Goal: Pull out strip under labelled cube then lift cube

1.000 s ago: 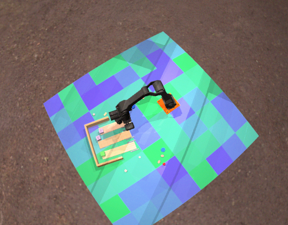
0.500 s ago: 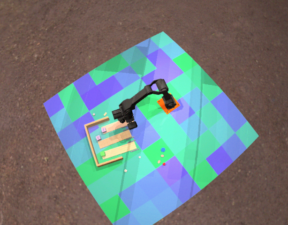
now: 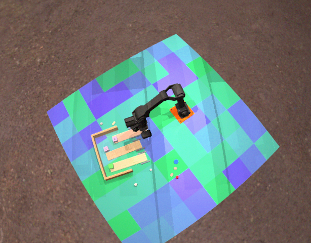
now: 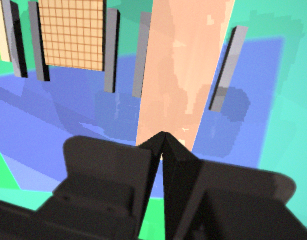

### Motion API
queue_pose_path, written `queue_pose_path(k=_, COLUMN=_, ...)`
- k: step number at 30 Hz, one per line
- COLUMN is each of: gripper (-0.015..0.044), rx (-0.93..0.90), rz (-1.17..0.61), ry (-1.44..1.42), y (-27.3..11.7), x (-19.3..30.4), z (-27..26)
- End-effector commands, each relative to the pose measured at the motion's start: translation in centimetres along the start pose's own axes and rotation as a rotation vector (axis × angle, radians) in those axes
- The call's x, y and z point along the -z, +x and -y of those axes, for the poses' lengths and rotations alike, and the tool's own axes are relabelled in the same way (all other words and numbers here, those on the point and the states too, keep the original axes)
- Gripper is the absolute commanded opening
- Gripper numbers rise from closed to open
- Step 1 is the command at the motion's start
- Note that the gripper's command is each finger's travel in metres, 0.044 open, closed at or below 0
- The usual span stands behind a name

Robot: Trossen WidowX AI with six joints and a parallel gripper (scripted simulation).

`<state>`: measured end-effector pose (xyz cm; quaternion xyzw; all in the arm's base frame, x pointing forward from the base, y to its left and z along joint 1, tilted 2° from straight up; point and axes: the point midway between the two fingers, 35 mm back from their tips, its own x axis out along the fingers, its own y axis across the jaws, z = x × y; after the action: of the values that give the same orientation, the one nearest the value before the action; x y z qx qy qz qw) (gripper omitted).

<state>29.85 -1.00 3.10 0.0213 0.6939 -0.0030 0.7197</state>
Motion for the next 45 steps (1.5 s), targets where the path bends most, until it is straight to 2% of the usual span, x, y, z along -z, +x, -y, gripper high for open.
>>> queue_pose_path(k=1, gripper=0.0000, rx=0.001, rz=-0.030, ry=-0.002, y=0.6, x=1.4, z=0.0)
queue_pose_path(k=45, gripper=0.0000, rx=0.001, rz=-0.034, ry=-0.002, y=0.4, x=7.8, z=-0.1)
